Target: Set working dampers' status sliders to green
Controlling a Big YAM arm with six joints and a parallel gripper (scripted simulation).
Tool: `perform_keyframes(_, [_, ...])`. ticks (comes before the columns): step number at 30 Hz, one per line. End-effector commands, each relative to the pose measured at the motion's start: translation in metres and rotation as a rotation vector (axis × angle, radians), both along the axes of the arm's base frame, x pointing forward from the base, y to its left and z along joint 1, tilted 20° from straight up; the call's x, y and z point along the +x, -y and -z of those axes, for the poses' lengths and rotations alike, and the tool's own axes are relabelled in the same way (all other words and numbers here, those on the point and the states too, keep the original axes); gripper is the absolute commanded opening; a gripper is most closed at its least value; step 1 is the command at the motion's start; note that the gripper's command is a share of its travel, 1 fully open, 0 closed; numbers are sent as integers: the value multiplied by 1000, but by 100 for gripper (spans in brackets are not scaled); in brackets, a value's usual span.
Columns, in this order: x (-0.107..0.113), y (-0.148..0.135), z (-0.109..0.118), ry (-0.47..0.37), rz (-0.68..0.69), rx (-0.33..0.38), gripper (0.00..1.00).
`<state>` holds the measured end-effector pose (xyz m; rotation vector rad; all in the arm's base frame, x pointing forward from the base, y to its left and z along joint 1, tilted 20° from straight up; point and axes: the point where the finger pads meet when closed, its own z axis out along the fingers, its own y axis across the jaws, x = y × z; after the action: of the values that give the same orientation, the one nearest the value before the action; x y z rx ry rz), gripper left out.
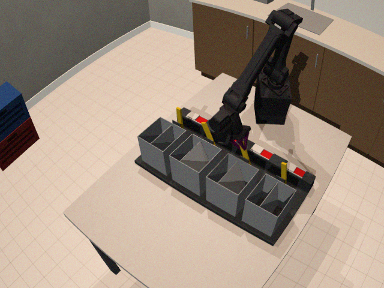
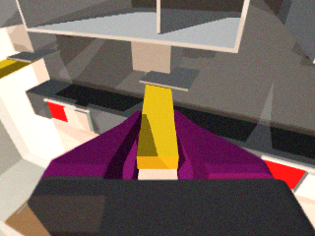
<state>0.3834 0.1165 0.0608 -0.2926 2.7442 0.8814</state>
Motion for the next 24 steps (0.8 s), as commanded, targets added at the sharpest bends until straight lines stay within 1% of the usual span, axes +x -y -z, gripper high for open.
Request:
perform_keyframes(1, [7, 1, -2, -2, -2, 3, 21])
perform_keyframes(2, [7, 1, -2, -2, -2, 3, 21])
perform_keyframes(3, [7, 1, -2, -2, -2, 3, 25])
perform_keyframes(5, [8, 1, -4, 6, -2, 3, 25])
perform_keyframes(6, [10, 1, -8, 23, -2, 3, 29])
perform_keyframes(10, [11, 1, -11, 31, -2, 3, 29])
perform_keyframes(11, [11, 1, -11, 31, -2, 3, 32])
perform_keyframes(13, [11, 1, -11, 31, -2, 3, 32])
perform_keyframes(14, [11, 1, -11, 31, -2, 3, 36])
perform_keyframes(24, [11, 1, -12, 32, -2, 3, 36])
